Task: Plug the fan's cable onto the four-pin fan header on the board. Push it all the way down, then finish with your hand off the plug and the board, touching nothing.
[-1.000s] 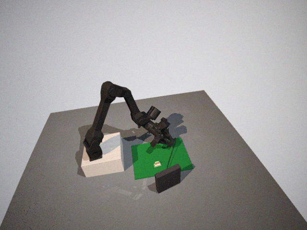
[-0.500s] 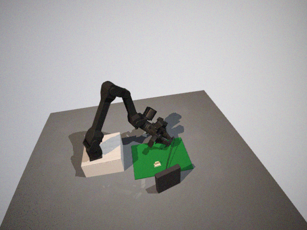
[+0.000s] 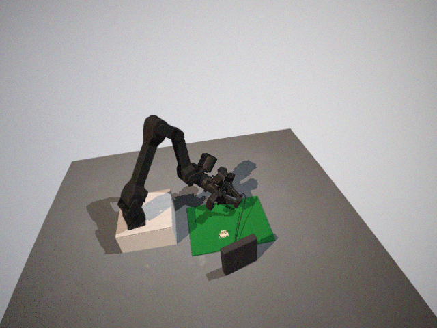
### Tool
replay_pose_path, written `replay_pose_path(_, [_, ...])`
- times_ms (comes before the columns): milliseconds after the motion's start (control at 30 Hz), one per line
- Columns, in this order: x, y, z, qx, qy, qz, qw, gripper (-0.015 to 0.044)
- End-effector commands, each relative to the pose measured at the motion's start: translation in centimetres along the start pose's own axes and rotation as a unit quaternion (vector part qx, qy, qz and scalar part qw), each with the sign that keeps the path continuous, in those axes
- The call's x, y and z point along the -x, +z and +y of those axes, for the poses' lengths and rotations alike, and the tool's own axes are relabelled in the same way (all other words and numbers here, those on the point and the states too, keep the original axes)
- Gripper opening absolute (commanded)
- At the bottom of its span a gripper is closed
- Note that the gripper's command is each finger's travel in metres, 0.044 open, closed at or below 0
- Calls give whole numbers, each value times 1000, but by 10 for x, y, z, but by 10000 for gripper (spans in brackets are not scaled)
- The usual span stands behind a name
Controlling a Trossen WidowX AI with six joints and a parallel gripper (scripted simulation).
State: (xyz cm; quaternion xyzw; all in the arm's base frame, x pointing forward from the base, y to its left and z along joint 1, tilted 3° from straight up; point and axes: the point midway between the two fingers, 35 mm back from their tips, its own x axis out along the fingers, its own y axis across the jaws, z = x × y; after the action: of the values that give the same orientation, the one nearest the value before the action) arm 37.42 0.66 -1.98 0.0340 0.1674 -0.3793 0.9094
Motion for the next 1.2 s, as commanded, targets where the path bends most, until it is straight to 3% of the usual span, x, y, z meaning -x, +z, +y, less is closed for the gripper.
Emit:
replay_pose_path(0, [5, 0, -5, 0, -5, -13, 1000, 0])
replay_pose_path(600, [24, 5, -22, -28, -21, -65, 997, 0])
replay_pose_path(1167, [24, 12, -20, -30, -19, -62, 997, 0])
